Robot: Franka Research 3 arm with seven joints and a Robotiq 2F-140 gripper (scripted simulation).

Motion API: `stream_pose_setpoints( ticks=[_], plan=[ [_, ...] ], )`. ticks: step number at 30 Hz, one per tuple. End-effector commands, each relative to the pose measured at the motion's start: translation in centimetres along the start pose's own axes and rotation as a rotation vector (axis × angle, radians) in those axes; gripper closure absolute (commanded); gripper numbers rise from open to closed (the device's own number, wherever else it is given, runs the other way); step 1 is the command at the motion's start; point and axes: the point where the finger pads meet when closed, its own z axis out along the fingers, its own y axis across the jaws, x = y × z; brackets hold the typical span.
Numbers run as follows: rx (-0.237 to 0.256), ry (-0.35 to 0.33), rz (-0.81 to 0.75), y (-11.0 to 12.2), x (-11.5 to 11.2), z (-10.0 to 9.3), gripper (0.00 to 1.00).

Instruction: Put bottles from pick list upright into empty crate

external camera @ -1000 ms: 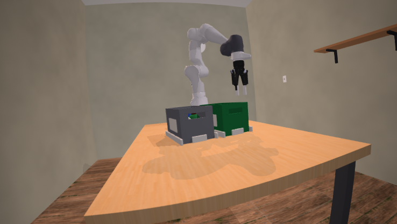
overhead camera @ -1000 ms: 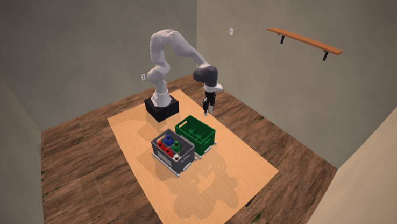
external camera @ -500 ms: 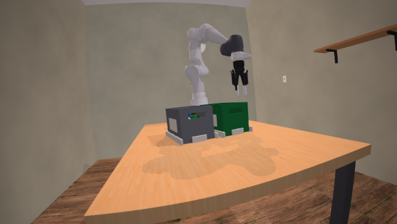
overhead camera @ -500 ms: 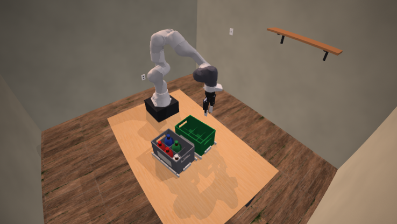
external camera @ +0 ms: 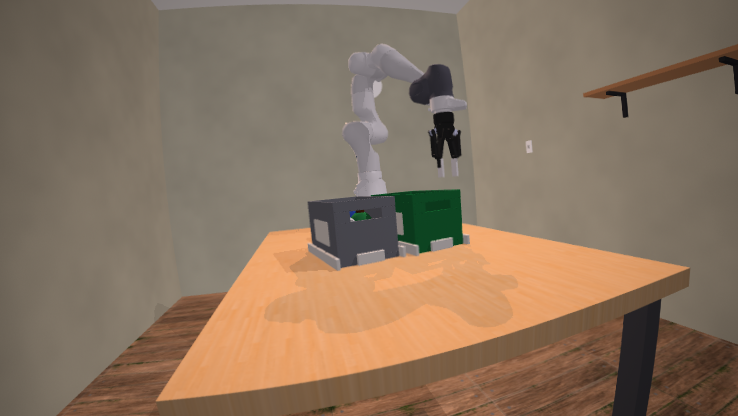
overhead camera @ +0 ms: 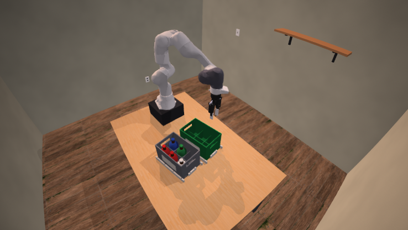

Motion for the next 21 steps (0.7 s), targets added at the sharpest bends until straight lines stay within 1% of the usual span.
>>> stream_pose_setpoints(
  ticks=[1,6,12,21],
  plan=[
    [0.003,0.003,-0.001,0.2,0.1,-0.1,0.62],
    [0.003,0.003,0.033,0.6,0.1,-0.2,0.62],
    [0.003,0.003,0.228,3.5,0.2,-0.9,0.62],
    [0.008,0.007,0.419,7.9,0.3,-2.1,0.62]
  ],
)
